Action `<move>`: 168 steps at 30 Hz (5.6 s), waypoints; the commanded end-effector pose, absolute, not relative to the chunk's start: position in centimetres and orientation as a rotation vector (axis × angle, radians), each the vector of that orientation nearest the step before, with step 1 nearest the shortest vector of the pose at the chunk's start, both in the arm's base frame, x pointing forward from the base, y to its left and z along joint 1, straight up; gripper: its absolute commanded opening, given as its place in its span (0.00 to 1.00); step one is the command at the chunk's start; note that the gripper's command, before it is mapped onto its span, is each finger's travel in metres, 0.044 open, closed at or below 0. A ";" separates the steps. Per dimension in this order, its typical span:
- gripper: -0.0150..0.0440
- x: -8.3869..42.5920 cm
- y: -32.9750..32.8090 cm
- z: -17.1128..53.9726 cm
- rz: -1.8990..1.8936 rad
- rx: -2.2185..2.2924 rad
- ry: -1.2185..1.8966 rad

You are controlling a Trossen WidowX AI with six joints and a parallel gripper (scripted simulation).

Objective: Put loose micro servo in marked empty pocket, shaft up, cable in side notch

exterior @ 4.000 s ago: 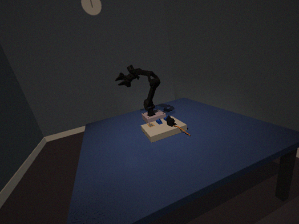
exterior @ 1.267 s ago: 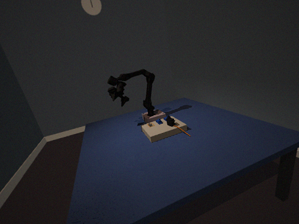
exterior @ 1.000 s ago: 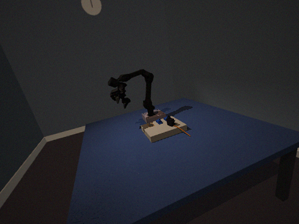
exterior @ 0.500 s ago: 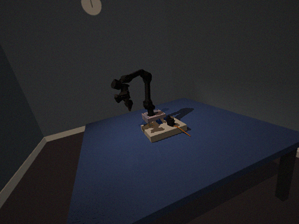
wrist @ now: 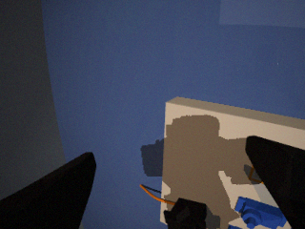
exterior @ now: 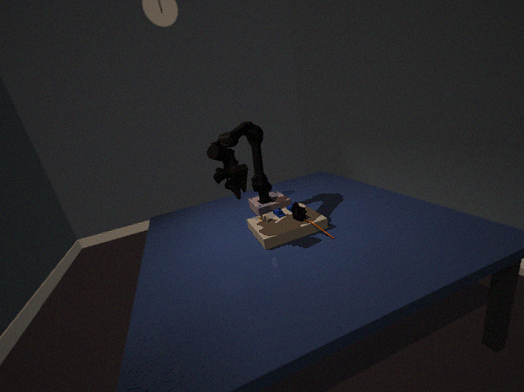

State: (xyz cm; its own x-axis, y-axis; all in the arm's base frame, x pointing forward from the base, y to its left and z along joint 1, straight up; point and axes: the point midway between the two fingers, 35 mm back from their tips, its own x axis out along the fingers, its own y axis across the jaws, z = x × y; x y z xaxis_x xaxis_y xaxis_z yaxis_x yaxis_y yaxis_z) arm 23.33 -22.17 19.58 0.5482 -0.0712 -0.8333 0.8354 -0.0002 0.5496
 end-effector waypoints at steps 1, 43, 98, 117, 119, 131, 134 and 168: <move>1.00 24.5 -20.9 19.1 -0.771 1.310 0.795; 1.00 32.2 -3.6 13.3 -0.120 0.236 1.454; 0.44 32.7 0.4 7.6 0.059 -0.058 1.539; 0.25 31.7 0.6 10.6 0.059 -0.058 1.540; 0.25 31.6 0.6 10.6 0.059 -0.058 1.540; 0.25 29.2 0.9 10.5 0.059 -0.058 1.542; 0.25 29.0 -0.2 10.5 0.058 -0.059 1.542; 0.25 27.2 -12.2 10.5 -0.070 0.054 1.544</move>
